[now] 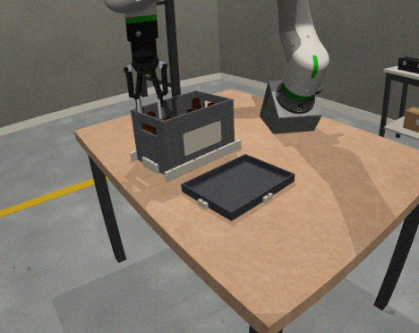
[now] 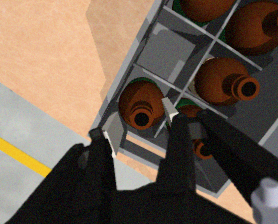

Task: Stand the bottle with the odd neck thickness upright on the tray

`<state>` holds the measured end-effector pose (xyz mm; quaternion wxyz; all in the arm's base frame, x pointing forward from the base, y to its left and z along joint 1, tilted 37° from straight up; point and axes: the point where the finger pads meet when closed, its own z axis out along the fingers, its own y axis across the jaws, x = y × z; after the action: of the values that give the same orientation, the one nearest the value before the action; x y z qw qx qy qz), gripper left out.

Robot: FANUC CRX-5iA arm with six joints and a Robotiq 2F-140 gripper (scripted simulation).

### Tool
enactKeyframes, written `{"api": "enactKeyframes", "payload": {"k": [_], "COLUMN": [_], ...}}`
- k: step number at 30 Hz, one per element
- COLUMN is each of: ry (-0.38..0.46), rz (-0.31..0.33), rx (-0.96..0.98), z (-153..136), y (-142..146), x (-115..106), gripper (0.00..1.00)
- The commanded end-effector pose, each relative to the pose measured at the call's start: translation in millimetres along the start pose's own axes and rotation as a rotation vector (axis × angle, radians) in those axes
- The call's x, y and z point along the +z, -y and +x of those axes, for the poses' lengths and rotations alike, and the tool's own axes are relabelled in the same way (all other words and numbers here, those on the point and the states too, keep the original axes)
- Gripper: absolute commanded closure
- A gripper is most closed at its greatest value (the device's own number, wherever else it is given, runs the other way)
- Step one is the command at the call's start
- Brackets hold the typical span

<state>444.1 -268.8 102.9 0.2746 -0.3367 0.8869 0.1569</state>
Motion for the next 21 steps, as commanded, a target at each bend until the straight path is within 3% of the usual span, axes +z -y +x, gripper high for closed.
{"api": "enactKeyframes", "payload": {"k": [1, 21], "ry": [0.0, 0.0], "rz": [0.002, 0.002], "rx": [0.0, 0.0], "z": [0, 0], "y": [0, 0], "x": [-4, -53], "gripper": [0.56, 0.56]}}
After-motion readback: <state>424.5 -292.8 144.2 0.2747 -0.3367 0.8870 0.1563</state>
